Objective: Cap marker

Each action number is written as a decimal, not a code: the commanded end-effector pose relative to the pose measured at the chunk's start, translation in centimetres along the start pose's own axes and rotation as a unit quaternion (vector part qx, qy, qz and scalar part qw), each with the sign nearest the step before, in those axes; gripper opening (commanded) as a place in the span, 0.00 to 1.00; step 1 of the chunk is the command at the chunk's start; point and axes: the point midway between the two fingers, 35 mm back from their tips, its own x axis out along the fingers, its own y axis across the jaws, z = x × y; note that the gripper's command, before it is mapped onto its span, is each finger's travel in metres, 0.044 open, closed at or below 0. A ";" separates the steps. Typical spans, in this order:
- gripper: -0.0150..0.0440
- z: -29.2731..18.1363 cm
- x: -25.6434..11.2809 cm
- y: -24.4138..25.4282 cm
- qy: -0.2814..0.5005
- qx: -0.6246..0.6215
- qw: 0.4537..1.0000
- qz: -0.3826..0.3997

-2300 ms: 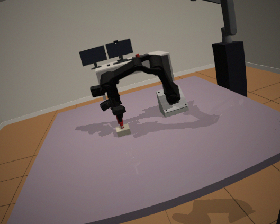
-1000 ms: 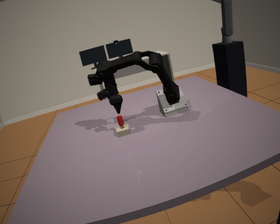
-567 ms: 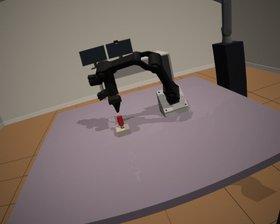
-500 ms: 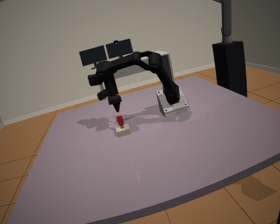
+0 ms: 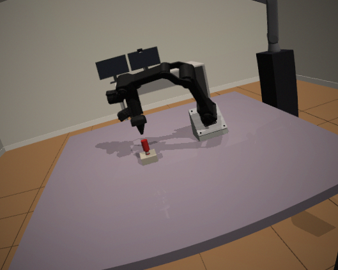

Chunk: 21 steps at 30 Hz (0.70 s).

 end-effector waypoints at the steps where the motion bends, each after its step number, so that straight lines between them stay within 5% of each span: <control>1: 0.25 0.0 0.4 0.0 0.000 0.003 1.000 0.001; 21: 0.25 0.0 3.2 0.0 0.000 0.003 1.000 0.001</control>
